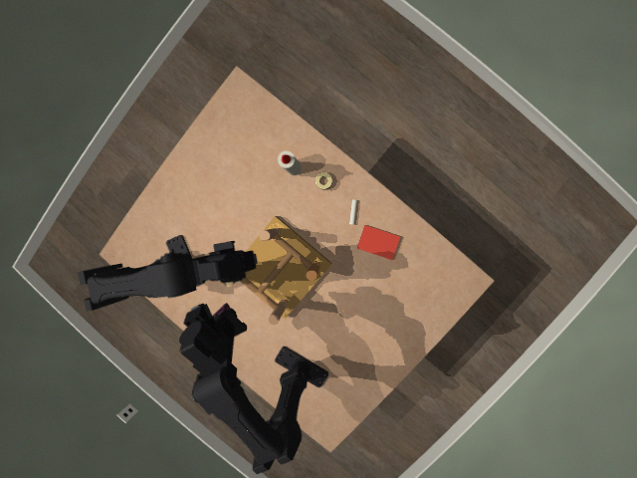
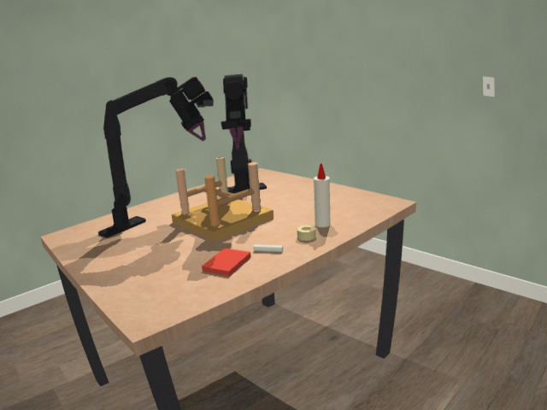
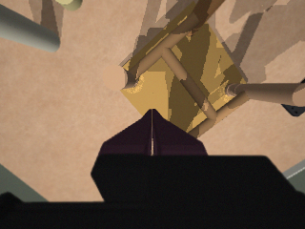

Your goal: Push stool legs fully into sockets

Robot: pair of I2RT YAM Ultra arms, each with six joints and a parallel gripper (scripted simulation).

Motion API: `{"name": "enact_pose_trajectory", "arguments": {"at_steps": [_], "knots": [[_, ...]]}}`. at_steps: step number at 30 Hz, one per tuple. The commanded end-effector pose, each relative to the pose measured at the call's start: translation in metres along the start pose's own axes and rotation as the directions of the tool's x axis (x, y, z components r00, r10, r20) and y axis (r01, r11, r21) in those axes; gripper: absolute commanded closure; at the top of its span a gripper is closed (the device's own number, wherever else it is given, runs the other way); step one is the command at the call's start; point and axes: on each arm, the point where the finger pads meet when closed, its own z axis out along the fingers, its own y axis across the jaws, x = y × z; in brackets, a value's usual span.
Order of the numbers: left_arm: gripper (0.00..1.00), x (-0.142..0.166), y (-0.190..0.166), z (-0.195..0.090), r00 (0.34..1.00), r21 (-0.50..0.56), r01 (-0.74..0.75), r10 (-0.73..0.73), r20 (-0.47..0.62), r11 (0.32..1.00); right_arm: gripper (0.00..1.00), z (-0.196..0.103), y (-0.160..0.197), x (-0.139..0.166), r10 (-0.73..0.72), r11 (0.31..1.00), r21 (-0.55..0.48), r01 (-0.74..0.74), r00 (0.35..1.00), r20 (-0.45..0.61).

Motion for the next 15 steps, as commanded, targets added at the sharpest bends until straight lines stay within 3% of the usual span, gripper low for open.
{"name": "enact_pose_trajectory", "arguments": {"at_steps": [1,9,15], "knots": [[1.00,-0.019,0.011,-0.006,0.998,-0.007,0.029,-0.029,0.049,1.000,1.00,0.002,-0.002,-0.014,0.009,1.000,-0.007,-0.009,1.000,0.002],[1.00,-0.037,0.041,0.007,0.994,-0.048,0.095,-0.092,0.055,0.994,1.00,0.038,-0.003,-0.031,0.000,1.000,0.002,0.000,0.998,-0.055],[1.00,-0.040,0.046,0.007,0.992,-0.044,0.111,-0.108,0.060,0.993,1.00,0.046,-0.006,-0.036,0.007,1.000,0.009,-0.007,0.998,-0.063]]}}
